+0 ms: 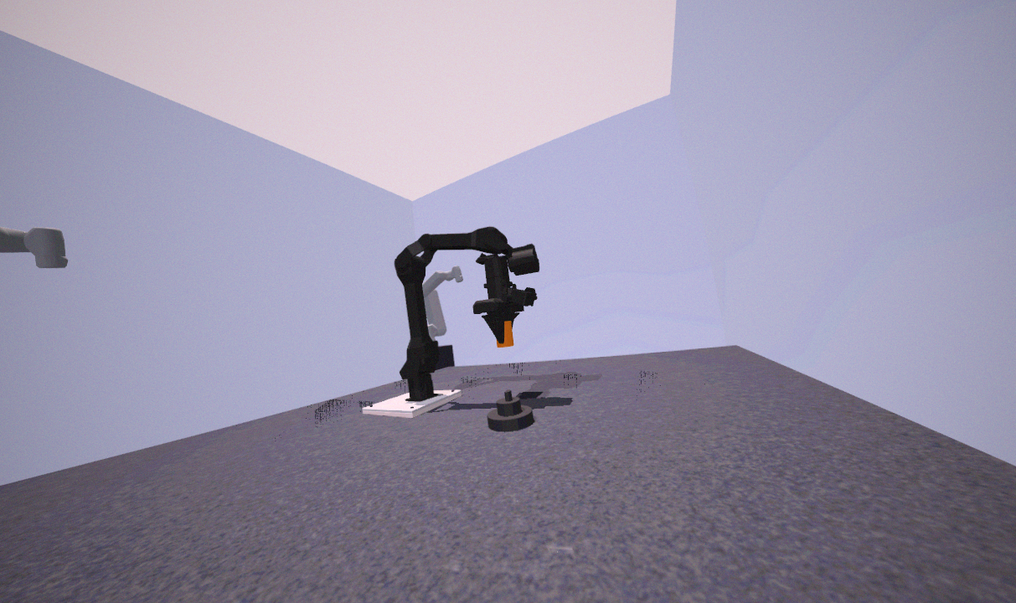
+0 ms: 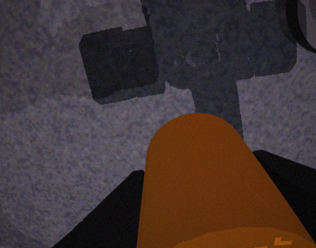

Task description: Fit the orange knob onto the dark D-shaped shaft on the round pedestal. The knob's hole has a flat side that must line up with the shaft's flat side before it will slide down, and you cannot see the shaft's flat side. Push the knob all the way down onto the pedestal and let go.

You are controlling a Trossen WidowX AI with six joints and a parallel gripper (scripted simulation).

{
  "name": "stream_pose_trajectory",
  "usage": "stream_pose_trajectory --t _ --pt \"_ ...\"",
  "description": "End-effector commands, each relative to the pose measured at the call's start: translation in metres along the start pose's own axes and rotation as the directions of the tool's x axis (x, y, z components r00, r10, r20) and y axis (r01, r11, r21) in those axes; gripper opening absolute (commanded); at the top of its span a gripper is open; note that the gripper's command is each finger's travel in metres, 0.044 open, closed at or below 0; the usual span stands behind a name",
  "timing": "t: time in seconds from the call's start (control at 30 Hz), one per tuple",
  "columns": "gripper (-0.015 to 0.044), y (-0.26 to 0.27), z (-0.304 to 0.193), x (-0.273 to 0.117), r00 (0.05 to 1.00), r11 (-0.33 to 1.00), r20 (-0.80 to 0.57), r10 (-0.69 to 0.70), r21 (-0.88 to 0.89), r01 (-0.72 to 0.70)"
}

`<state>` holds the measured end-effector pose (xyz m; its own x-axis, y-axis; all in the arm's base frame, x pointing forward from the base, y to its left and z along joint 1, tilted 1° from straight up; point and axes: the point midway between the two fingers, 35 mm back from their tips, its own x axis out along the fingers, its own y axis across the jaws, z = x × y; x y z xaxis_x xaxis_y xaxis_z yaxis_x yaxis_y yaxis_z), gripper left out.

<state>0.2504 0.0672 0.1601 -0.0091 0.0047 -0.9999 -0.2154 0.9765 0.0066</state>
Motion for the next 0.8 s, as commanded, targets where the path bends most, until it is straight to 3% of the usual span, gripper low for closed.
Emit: stream_pose_trajectory --t 0.0,0.77 --pt "0.0000 -0.008 0.007 -0.001 1.000 1.000 0.014 -0.002 -0.001 0.002" --pt "0.0000 -0.061 0.031 0.015 1.000 0.999 0.018 -0.002 0.038 0.001"
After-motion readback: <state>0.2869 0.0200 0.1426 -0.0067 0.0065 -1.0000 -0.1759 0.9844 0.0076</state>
